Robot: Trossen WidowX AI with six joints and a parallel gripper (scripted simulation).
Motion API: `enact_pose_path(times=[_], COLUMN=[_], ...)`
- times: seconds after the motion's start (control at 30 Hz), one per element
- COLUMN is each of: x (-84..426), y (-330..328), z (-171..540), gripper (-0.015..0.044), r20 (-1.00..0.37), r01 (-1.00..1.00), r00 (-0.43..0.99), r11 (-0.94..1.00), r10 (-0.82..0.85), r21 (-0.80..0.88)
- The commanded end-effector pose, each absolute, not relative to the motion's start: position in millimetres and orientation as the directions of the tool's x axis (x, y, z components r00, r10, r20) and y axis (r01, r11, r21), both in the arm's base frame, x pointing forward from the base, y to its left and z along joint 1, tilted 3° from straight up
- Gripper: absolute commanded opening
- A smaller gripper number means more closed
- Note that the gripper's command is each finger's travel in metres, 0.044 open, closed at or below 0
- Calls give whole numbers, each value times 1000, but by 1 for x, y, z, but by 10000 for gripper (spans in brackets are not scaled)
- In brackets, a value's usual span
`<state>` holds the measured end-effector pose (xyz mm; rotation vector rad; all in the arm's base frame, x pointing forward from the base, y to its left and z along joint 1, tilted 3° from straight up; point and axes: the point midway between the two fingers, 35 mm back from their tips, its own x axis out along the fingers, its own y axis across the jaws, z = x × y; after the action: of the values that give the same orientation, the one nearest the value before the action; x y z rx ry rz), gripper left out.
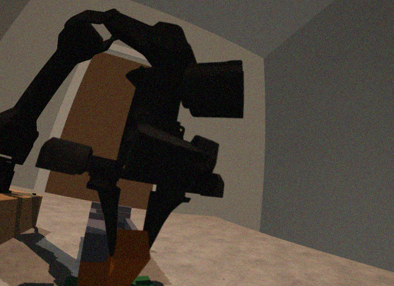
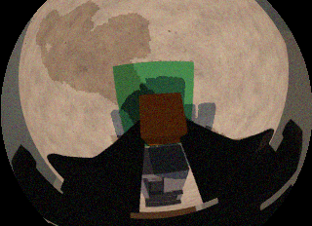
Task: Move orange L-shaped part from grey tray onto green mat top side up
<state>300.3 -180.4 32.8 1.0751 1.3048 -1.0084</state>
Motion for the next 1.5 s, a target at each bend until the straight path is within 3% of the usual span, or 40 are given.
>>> enact_pose_path(times=[0.0,0.5,0.83,1.0,1.13,1.47], x=[299,300,300,301,298,302], y=[-180,-180,-180,-183,-183,-185], z=[30,30,32,77,118,113], gripper=[0,0,263,394,400,400], r20=[-999,-999,-999,-999,-999,-999], r01=[975,975,975,975,975,975], r00=[22,23,23,23,22,43], r11=[219,222,222,221,219,216], r10=[29,32,32,30,29,19], r21=[28,30,30,29,27,46])
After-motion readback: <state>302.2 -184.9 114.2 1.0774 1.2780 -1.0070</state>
